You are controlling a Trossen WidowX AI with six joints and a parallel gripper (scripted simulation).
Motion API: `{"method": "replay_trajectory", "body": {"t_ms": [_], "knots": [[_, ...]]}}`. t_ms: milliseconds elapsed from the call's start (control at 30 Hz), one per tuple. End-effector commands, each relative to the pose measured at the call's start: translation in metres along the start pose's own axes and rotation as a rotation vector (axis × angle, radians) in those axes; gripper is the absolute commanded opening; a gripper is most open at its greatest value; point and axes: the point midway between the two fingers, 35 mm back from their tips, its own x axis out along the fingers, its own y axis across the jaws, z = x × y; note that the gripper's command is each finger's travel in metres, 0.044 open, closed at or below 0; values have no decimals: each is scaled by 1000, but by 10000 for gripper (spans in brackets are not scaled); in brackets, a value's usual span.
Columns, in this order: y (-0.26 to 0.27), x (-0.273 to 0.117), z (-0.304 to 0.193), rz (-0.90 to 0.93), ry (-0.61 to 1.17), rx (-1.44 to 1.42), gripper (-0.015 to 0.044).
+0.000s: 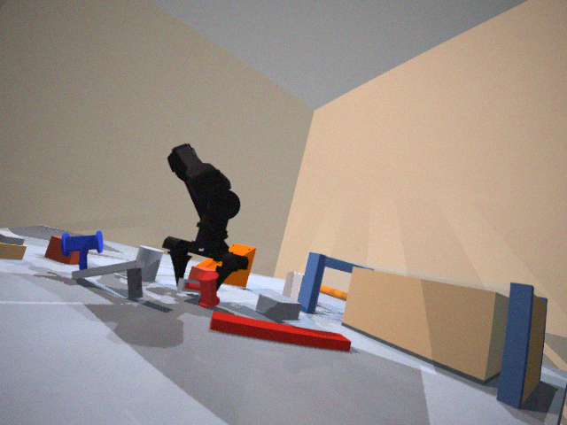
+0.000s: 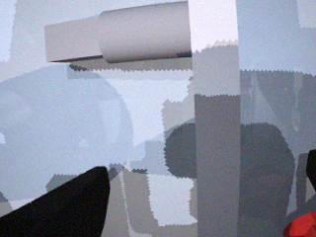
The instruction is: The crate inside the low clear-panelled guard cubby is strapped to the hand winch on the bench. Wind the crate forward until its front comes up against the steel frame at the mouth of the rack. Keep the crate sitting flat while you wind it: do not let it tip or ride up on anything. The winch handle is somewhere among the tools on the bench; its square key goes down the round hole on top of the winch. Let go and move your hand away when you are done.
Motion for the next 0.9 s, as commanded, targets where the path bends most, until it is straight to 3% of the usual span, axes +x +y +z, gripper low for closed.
{"method": "replay_trajectory", "body": {"t_ms": [0,333,567,867], "knots": [[0,0,0,0,0,2,309],[0,0,0,0,0,2,46],[0,0,0,0,0,2,0],[-3,-14,-2,-2,-2,-6,0]]}}
